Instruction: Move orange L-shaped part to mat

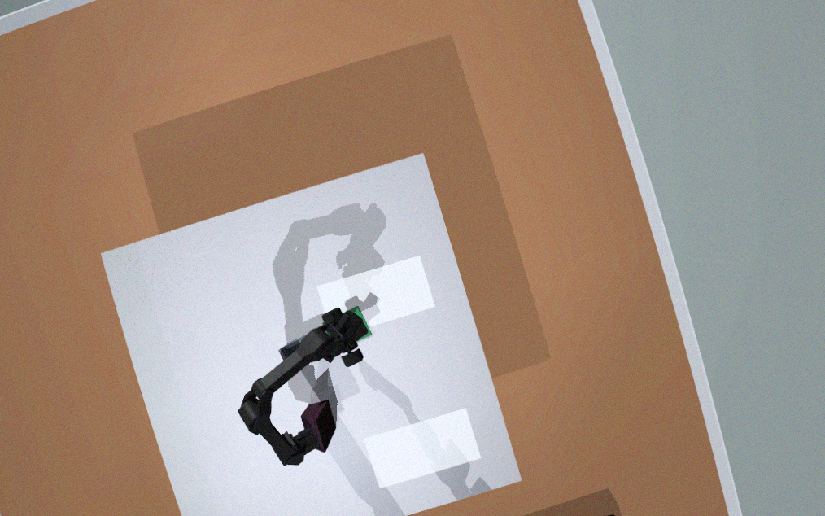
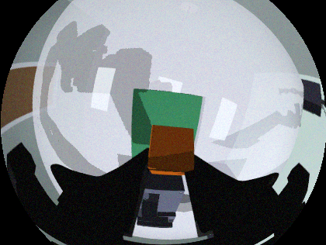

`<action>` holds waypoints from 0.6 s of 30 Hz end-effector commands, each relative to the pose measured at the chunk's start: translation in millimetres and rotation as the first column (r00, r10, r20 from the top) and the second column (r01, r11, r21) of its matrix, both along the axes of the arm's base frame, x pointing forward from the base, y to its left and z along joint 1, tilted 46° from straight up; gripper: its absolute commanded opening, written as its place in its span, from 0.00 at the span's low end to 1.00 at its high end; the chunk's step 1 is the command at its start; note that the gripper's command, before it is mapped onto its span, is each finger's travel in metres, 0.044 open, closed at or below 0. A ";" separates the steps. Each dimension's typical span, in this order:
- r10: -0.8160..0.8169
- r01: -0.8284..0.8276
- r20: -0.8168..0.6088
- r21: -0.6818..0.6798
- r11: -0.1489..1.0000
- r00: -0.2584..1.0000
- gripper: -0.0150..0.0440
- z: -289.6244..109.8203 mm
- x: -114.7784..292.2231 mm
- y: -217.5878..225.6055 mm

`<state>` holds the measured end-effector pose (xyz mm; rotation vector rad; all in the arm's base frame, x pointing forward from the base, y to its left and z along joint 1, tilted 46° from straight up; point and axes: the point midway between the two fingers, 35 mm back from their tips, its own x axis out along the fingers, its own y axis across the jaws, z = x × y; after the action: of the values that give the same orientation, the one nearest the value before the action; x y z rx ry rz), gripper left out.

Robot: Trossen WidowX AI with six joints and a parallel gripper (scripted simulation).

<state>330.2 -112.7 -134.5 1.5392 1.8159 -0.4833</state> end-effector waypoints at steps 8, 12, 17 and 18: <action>0.000 0.000 -0.004 0.004 1.000 1.000 0.25 -12.8 -1.3 14.7; 0.000 0.000 -0.004 0.004 1.000 1.000 0.25 -17.2 -1.7 19.2; 0.000 0.000 -0.004 0.005 1.000 1.000 0.25 -22.6 -2.3 24.8; 0.000 0.000 -0.004 0.005 1.000 1.000 0.25 -23.2 -2.3 25.3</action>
<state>329.0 -92.8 -153.7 1.5394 1.8156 -0.4815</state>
